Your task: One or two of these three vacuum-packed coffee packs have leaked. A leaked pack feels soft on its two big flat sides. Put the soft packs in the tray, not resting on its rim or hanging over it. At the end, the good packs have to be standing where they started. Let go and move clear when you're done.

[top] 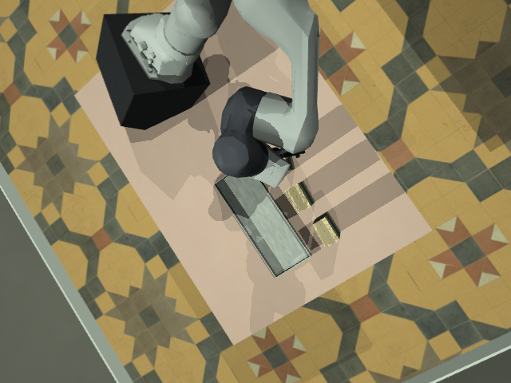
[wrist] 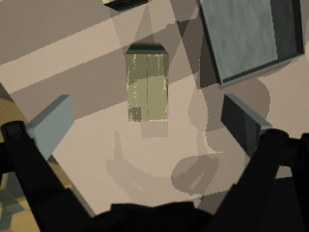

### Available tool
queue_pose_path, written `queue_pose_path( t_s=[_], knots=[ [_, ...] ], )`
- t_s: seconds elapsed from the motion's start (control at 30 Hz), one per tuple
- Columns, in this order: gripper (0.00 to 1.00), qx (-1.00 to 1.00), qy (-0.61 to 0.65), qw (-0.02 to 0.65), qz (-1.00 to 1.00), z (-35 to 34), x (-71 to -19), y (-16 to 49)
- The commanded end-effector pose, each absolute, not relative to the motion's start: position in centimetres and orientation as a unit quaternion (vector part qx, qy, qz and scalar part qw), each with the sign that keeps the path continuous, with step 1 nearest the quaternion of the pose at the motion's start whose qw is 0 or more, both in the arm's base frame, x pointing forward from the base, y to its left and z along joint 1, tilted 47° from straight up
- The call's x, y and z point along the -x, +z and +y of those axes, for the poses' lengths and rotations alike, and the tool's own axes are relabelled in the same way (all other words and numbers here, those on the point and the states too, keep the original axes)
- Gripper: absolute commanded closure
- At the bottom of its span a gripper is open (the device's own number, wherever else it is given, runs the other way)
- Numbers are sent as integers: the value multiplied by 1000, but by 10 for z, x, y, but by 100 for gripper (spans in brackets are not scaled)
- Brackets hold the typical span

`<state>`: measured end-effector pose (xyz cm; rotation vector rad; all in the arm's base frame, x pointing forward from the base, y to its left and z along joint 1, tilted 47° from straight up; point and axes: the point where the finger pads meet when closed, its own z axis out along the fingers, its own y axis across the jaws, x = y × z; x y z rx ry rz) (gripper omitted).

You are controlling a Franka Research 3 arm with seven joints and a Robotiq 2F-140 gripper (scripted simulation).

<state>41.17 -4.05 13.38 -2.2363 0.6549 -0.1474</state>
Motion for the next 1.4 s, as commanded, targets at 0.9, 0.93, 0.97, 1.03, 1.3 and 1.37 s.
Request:
queue_pose_path(
  t_s=[0.9, 0.93, 0.97, 1.03, 1.3, 1.37],
  knots=[
    [47, 881, -61, 393, 257, -28, -419, 120],
    [47, 881, -61, 393, 257, -28, -419, 120],
    [47, 881, -61, 393, 257, -28, -419, 120],
    [47, 881, -61, 393, 257, -28, -419, 120],
    [47, 881, -61, 393, 257, -28, -419, 120],
    [47, 881, -61, 393, 257, -28, -419, 120]
  ],
)
